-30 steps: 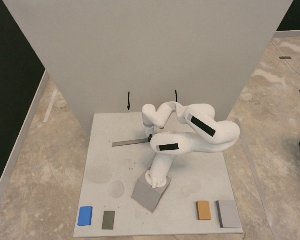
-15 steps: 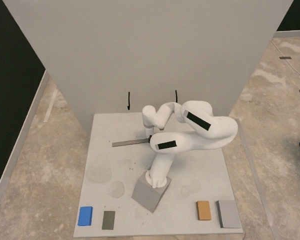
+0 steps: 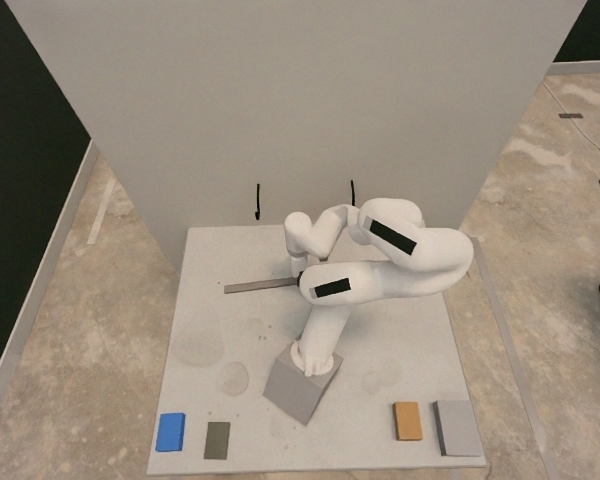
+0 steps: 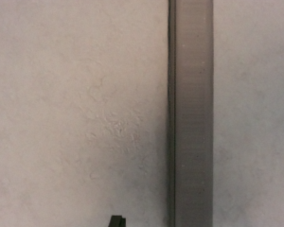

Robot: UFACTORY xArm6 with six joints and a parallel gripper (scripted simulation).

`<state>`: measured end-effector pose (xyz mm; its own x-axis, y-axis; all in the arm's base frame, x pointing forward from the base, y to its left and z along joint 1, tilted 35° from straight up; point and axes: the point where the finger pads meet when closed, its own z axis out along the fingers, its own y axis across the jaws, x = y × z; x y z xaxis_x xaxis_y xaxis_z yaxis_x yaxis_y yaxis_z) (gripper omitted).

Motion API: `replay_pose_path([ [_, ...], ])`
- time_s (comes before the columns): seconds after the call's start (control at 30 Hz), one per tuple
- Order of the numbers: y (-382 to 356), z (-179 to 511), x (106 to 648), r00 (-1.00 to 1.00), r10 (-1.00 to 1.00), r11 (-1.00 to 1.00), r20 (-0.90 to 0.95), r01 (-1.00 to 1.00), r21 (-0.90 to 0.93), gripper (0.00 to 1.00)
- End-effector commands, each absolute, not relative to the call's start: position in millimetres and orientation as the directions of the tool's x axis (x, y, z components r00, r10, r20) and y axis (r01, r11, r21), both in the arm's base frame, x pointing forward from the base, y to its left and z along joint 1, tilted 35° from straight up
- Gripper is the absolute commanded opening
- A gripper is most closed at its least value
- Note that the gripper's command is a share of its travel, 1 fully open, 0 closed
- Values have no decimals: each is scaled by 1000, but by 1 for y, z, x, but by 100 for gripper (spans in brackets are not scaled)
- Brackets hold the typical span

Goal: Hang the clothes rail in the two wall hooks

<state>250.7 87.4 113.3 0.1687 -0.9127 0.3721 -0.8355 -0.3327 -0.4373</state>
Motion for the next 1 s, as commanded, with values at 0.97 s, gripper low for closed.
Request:
replay_pose_path([
  [0.97,83,98,262,168,-913,-332,371,-835,-439,100],
])
